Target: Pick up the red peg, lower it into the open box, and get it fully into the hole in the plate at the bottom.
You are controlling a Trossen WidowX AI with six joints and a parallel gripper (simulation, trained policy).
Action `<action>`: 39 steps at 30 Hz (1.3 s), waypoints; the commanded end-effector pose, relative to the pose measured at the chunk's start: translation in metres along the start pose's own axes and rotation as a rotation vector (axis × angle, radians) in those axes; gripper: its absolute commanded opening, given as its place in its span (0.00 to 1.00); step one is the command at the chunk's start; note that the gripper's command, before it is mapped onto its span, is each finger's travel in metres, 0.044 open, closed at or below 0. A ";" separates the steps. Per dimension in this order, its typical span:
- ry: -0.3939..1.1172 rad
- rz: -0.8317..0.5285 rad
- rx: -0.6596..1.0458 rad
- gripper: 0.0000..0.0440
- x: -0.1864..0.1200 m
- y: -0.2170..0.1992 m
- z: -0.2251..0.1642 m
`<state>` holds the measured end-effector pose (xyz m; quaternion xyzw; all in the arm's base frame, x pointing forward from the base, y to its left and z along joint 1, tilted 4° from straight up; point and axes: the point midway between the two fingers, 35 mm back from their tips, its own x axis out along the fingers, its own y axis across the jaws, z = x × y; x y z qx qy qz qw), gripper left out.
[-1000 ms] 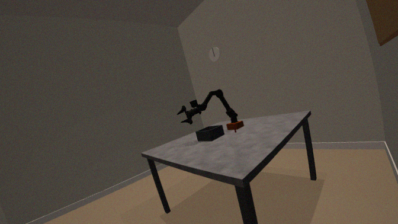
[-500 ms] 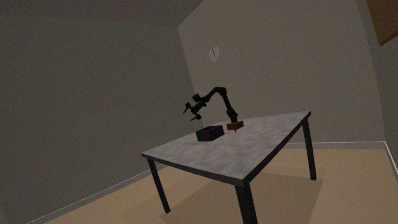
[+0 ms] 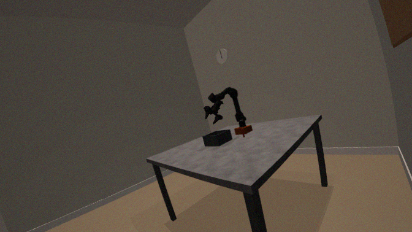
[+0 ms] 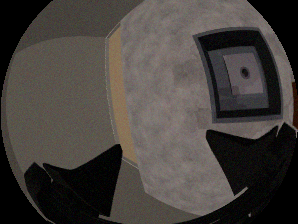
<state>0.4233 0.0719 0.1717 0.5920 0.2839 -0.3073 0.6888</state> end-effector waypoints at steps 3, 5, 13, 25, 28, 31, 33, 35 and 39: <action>0.060 -0.138 -0.154 1.00 -0.026 -0.039 -0.031; 0.082 -0.183 -0.204 1.00 -0.034 -0.053 -0.040; 0.168 -0.361 -0.398 1.00 -0.070 -0.108 -0.067; 0.275 -0.623 -0.666 1.00 -0.115 -0.192 -0.086; 0.287 -0.672 -0.713 1.00 -0.120 -0.209 -0.087; 0.294 -0.712 -0.750 1.00 -0.120 -0.223 -0.088; 0.297 -0.734 -0.770 1.00 -0.119 -0.232 -0.088; 0.299 -0.752 -0.786 1.00 -0.116 -0.240 -0.089; 0.302 -0.771 -0.810 1.00 -0.107 -0.255 -0.090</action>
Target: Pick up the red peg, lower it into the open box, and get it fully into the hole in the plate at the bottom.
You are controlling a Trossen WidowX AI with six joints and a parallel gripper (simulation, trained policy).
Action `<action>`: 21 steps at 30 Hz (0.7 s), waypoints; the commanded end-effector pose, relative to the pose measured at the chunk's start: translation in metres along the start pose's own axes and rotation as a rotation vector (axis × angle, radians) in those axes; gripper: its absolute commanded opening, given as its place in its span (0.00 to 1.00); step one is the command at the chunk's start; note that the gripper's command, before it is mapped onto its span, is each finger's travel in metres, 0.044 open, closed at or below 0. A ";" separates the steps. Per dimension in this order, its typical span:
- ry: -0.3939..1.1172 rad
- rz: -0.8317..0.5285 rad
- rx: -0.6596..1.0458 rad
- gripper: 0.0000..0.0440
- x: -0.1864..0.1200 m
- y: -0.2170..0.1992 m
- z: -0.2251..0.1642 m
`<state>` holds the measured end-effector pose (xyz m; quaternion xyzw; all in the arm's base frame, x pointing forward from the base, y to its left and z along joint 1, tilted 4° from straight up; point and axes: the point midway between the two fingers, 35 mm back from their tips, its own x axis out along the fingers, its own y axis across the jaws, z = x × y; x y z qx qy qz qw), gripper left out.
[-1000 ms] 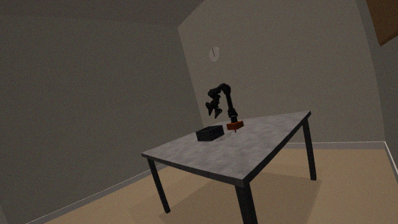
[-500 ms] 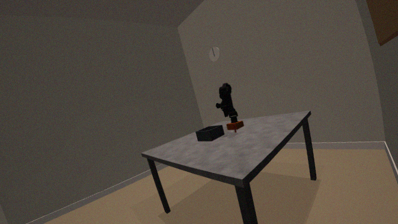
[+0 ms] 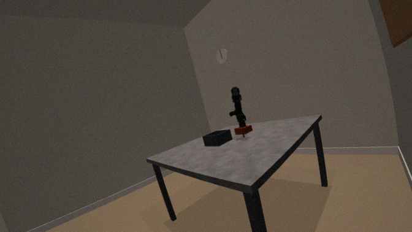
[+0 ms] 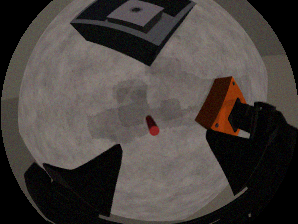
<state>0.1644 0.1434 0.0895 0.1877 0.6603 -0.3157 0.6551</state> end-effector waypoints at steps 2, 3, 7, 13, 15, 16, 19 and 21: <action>0.008 -0.029 -0.034 1.00 0.021 -0.003 -0.006; 0.007 -0.030 -0.037 1.00 0.026 -0.002 -0.007; 0.002 -0.026 -0.048 1.00 0.043 0.001 -0.008; -0.012 -0.005 -0.057 1.00 0.070 0.006 -0.007; -0.018 0.004 -0.059 1.00 0.078 0.008 -0.007; -0.020 0.008 -0.060 1.00 0.083 0.009 -0.007; -0.026 0.019 -0.065 1.00 0.094 0.011 -0.007; -0.028 0.021 -0.070 0.97 0.100 0.012 -0.006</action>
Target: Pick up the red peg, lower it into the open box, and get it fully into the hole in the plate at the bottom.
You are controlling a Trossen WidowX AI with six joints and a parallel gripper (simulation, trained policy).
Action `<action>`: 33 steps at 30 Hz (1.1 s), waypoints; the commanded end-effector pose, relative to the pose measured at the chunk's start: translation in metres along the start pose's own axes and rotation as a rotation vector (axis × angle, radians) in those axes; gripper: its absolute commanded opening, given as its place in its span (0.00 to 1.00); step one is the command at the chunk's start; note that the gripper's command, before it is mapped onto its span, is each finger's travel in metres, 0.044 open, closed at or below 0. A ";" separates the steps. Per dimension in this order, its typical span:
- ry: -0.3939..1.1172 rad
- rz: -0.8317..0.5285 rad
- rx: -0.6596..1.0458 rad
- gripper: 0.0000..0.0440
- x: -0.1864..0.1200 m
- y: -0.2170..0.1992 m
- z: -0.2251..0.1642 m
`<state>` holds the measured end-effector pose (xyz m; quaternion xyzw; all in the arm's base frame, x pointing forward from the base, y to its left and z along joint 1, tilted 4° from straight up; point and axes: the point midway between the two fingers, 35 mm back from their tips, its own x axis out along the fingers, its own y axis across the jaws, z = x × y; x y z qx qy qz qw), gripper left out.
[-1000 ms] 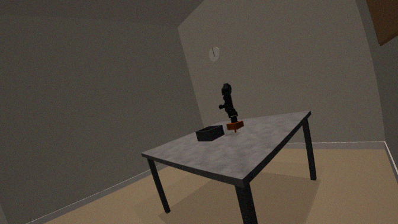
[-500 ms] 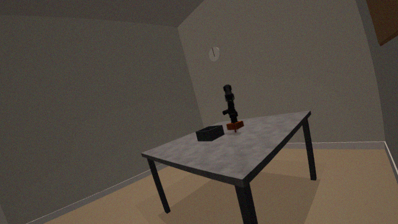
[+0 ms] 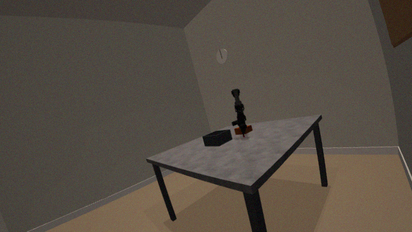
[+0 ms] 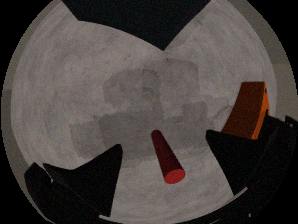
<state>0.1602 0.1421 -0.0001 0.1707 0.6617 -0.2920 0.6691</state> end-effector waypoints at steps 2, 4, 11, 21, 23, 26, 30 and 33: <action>-0.007 0.001 -0.014 0.88 0.018 0.000 0.000; -0.003 -0.005 -0.016 0.77 0.024 0.000 0.000; 0.014 -0.040 -0.012 0.35 0.036 -0.003 -0.002; -0.008 -0.088 -0.004 0.00 0.031 -0.003 0.005; -0.024 -0.082 -0.005 0.00 0.025 0.000 0.009; -0.043 -0.076 -0.009 0.00 0.015 0.003 0.014; -0.068 -0.066 -0.008 0.00 -0.001 0.005 0.022; -0.086 -0.062 -0.004 0.00 -0.013 0.005 0.028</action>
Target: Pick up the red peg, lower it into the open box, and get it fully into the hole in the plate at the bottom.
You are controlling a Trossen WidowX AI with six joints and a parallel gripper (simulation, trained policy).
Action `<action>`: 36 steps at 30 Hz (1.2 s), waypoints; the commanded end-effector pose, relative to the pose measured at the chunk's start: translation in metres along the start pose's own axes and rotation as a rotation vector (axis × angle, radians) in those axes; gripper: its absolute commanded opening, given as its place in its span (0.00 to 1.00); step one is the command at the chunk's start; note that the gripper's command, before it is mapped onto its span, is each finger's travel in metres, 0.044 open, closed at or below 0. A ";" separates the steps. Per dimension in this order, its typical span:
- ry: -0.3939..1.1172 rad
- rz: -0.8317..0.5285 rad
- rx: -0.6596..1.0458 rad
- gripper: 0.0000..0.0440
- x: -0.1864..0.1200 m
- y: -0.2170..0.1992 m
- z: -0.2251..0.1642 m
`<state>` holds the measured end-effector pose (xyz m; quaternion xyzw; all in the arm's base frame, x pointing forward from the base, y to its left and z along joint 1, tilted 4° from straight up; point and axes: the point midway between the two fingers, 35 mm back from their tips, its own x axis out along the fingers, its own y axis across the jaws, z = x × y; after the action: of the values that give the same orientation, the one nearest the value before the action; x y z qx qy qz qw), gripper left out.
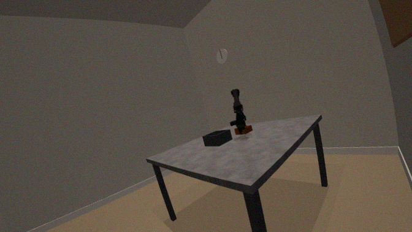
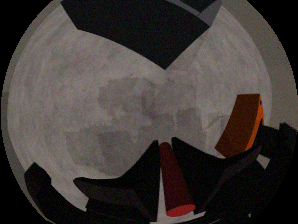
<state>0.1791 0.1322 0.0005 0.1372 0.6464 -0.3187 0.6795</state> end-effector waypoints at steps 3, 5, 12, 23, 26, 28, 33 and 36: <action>-0.041 0.010 0.008 0.00 -0.024 0.000 0.016; -0.052 0.014 0.016 0.00 -0.032 -0.001 0.022; -0.087 0.032 0.071 0.00 -0.059 -0.001 0.045; -0.130 0.048 0.210 0.00 -0.079 -0.007 0.094; -0.138 0.050 0.245 0.00 -0.080 -0.010 0.109; -0.142 0.051 0.266 0.00 -0.080 -0.012 0.119; -0.150 0.052 0.309 0.00 -0.076 -0.018 0.144; -0.152 0.052 0.326 0.00 -0.072 -0.022 0.159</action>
<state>0.2838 0.0523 0.0949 0.2331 0.5365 -0.4050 0.7027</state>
